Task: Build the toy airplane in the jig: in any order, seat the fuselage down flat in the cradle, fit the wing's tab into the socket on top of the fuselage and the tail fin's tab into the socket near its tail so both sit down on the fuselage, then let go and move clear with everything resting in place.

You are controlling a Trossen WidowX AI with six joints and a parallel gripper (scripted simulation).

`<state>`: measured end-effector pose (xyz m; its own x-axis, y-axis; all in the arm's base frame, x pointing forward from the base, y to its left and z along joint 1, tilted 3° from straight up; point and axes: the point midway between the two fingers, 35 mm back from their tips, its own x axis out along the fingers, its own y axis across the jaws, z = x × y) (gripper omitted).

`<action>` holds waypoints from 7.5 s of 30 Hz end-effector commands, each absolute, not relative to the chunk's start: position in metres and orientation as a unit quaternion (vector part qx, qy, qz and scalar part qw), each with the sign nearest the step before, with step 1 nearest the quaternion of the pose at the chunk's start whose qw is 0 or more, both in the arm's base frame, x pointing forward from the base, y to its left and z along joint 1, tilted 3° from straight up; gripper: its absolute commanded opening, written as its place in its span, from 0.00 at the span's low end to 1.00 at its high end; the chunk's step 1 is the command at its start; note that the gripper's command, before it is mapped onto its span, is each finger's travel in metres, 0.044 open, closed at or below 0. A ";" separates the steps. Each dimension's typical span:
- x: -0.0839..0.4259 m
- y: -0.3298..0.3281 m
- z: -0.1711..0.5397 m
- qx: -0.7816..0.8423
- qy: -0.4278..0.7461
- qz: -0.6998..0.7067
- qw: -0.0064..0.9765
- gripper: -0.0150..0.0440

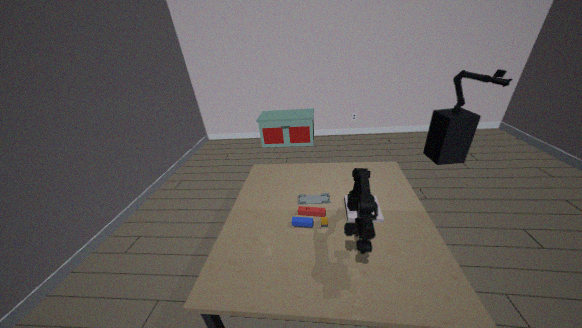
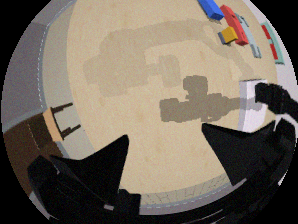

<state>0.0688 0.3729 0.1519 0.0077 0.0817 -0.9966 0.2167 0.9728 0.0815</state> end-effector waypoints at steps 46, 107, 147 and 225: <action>0.278 -0.014 0.065 0.092 0.703 -0.065 0.702 1.00; 0.278 -0.012 0.001 0.092 0.703 -0.065 0.702 0.49; 0.282 -0.016 0.114 0.091 0.703 -0.065 0.702 0.25; 0.238 -0.148 0.060 0.030 0.708 -0.012 0.706 0.58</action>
